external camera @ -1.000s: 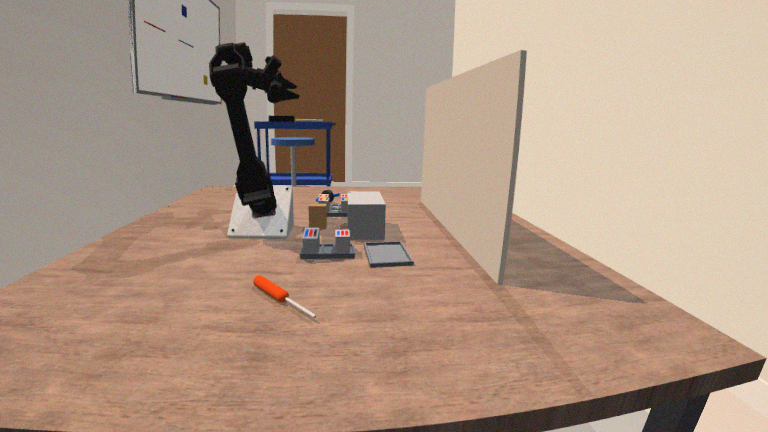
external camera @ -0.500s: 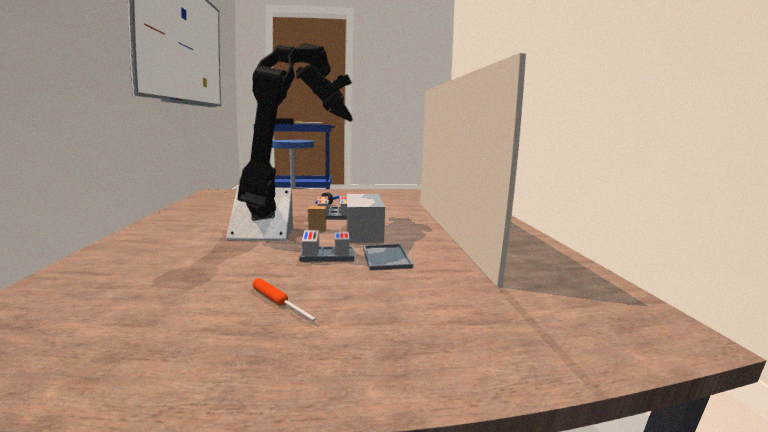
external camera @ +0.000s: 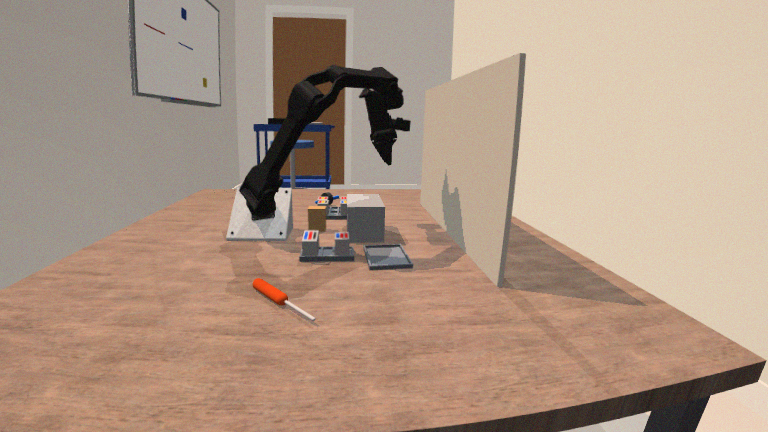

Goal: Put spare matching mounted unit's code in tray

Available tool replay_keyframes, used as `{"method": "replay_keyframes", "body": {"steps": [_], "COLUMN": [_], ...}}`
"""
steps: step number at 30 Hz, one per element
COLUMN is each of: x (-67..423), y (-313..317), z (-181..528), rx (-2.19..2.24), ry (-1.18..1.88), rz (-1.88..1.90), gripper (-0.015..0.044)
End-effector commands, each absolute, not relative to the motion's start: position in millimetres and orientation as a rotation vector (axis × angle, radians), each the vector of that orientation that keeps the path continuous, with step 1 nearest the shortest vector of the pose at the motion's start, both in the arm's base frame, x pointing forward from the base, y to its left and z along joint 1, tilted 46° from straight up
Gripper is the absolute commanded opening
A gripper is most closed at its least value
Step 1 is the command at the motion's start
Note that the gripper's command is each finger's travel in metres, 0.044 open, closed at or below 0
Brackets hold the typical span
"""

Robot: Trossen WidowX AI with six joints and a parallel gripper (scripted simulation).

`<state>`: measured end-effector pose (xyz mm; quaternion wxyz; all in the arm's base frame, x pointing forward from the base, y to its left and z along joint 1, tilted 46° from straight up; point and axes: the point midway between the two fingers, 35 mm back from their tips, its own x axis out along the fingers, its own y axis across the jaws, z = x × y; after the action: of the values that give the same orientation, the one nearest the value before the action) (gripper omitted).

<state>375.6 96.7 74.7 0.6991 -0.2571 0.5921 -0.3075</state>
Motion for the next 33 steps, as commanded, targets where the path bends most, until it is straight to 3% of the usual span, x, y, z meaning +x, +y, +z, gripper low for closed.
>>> {"method": "replay_keyframes", "body": {"steps": [1, 22, 33], "x": [383.9, 383.1, 290.7], "y": [29.0, 13.7, -41.4], "z": [73.1, 74.7, 157.2], "rx": [-0.518, -0.494, 0.021], "ry": [1.496, 1.527, 1.182], "rz": [-0.735, -0.750, -1.192], "gripper": [0.0440, 0.0440, 0.0440]}}
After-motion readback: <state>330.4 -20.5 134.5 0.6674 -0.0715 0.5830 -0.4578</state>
